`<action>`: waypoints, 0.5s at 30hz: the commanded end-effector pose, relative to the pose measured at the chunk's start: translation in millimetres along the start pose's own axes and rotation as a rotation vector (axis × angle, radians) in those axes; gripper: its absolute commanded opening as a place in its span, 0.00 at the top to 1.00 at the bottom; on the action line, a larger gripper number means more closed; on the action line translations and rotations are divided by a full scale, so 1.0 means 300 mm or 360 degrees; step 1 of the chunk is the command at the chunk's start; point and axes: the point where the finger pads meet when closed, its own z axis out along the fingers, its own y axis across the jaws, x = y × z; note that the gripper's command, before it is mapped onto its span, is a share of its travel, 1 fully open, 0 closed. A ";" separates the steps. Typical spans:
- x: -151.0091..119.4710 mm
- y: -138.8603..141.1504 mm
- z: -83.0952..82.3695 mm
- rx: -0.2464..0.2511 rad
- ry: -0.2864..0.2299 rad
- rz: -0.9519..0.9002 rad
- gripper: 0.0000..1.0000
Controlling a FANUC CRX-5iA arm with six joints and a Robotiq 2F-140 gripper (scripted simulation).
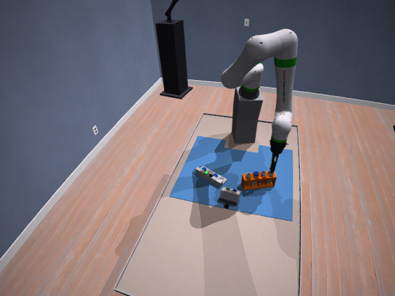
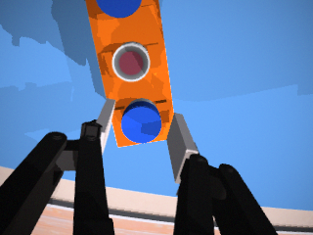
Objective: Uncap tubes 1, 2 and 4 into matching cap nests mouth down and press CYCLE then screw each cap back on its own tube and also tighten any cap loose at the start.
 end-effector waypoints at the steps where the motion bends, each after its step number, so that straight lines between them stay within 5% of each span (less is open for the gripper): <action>1: 0.000 0.000 0.000 0.0012 0.0000 0.0002 0.65; 9: 0.000 0.000 0.000 0.0012 0.0000 0.0002 0.65; 15: 0.000 0.000 -0.003 0.0012 0.0001 -0.0380 0.65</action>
